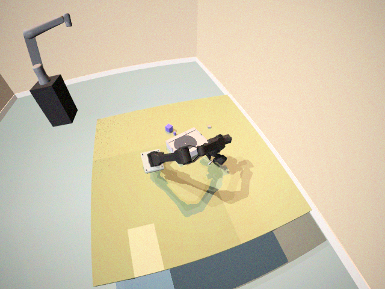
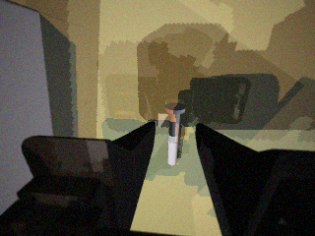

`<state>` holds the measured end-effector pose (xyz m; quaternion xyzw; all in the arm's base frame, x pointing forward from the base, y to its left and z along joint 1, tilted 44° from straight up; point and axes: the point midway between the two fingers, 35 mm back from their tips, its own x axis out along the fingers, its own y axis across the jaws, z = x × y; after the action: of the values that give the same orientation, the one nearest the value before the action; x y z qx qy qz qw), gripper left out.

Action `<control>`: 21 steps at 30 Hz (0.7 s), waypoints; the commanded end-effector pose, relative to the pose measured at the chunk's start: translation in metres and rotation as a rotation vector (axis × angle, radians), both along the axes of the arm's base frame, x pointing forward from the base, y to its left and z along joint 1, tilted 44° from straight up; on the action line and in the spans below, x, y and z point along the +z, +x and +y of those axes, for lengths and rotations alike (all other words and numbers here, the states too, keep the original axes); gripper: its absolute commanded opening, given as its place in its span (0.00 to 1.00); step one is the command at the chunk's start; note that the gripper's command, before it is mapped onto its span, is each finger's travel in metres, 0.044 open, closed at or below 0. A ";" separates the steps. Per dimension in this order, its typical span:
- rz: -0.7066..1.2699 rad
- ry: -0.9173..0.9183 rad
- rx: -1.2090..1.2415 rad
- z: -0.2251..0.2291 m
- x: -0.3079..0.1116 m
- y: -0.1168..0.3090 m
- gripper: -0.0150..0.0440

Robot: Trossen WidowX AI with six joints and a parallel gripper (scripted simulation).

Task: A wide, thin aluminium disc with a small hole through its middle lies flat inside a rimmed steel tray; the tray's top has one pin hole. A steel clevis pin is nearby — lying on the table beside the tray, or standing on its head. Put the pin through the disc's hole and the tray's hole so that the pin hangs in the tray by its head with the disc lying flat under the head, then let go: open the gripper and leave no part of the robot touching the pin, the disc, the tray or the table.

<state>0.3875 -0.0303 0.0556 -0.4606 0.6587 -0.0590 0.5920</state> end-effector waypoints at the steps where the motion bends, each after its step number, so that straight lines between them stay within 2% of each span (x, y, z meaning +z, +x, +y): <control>1: 0.010 -0.009 0.005 -0.004 -0.005 0.000 0.53; 13: 0.010 -0.009 0.005 -0.004 -0.005 0.000 0.53; 18: 0.010 -0.009 0.005 -0.004 -0.005 0.000 0.30; 21: 0.010 -0.009 0.005 -0.004 -0.005 0.000 0.27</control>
<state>0.3875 -0.0328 0.0512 -0.4634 0.6592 -0.0582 0.5894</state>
